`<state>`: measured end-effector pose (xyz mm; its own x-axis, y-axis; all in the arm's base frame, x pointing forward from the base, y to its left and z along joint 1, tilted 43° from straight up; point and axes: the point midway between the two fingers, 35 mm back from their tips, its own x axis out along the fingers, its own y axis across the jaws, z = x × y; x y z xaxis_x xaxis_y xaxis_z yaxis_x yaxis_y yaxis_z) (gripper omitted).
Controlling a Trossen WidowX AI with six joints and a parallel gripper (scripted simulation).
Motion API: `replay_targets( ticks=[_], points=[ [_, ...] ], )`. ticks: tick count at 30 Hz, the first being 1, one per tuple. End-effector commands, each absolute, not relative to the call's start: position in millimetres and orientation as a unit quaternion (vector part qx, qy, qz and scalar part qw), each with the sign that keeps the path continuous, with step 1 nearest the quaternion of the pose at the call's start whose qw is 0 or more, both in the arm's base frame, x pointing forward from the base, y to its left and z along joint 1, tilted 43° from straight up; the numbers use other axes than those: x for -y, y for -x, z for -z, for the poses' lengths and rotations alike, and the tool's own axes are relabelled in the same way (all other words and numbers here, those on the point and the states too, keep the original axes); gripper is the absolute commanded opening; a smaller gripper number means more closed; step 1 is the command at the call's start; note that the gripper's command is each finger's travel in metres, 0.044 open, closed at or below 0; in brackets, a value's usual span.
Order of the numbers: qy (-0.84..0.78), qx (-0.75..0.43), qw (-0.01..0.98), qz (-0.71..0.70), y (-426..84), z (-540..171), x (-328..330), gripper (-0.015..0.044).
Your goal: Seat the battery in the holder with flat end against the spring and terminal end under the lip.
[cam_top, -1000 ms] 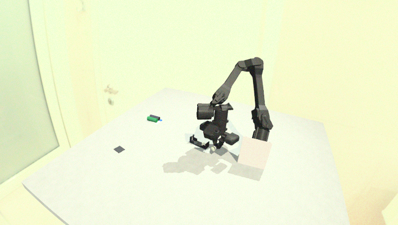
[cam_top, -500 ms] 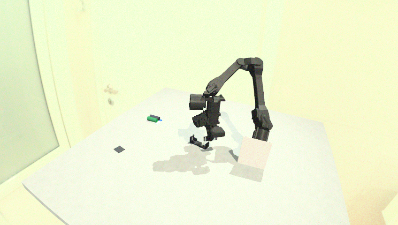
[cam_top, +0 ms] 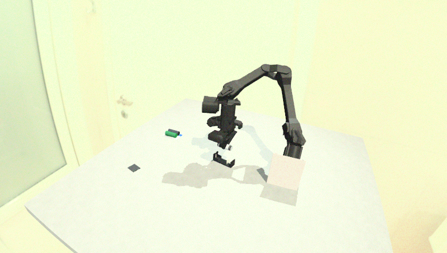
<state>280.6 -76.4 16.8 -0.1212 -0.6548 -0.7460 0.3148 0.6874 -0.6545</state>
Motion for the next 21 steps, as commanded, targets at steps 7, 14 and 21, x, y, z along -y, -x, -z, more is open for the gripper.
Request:
replay_targets(
  ticks=[7,14,21],
  points=[
    [0.121,-0.626,0.667,0.384,-285.8,-12.5,81.7,0.0077],
    [0.135,-0.602,0.693,0.373,-286.7,-1.2,90.4,0.0077],
    [0.15,-0.577,0.716,0.363,-285.5,6.2,98.7,0.0077]
  ],
)
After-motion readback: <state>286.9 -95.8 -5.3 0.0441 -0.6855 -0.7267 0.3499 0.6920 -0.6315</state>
